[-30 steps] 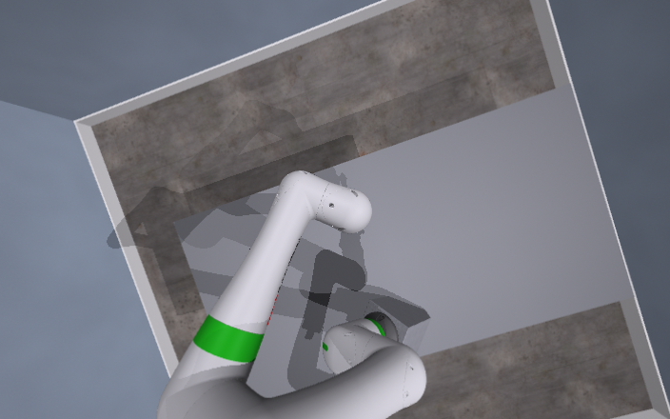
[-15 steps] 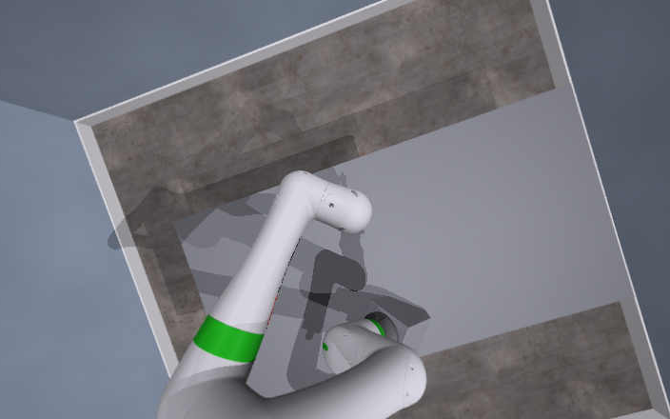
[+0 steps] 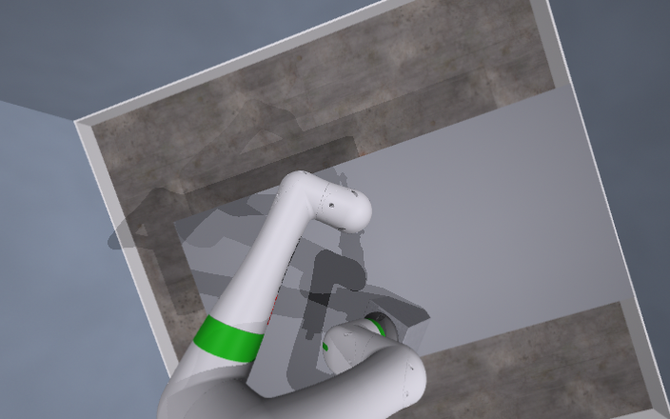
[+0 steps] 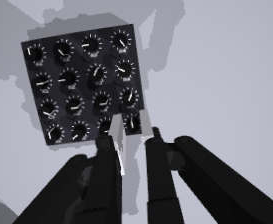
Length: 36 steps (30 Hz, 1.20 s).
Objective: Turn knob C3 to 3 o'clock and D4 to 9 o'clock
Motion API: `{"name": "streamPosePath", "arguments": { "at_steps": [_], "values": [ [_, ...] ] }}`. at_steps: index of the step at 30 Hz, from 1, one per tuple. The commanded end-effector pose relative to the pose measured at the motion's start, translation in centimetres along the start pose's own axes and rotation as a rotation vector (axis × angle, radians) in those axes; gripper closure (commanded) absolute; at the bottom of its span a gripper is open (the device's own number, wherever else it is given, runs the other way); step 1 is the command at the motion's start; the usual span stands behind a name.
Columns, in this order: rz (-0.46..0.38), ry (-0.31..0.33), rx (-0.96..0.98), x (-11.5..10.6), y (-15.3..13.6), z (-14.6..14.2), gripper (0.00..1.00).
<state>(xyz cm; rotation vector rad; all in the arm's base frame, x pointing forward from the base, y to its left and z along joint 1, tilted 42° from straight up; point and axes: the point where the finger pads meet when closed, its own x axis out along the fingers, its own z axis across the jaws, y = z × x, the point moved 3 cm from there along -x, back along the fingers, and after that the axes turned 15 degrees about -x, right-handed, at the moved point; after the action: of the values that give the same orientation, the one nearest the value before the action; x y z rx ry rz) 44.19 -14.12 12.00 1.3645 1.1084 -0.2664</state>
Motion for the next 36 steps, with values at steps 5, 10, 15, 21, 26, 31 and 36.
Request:
{"name": "streamPosePath", "arguments": {
  "at_steps": [5, 10, 15, 21, 26, 31, 36],
  "values": [
    [0.000, 0.000, 0.000, 0.0, 0.0, 0.0, 0.88],
    [0.000, 0.000, 0.000, 0.0, 0.0, 0.0, 0.88],
    [0.000, 0.000, 0.000, -0.3, 0.0, 0.0, 0.88],
    [0.000, 0.000, 0.000, -1.1, 0.0, 0.0, 0.88],
    [0.000, 0.000, 0.000, -2.5, 0.0, 0.0, 0.88],
    [0.000, 0.000, 0.000, -3.6, 0.0, 0.0, 0.88],
    [0.000, 0.000, 0.000, -3.8, 0.0, 0.0, 0.88]
  ]
}}
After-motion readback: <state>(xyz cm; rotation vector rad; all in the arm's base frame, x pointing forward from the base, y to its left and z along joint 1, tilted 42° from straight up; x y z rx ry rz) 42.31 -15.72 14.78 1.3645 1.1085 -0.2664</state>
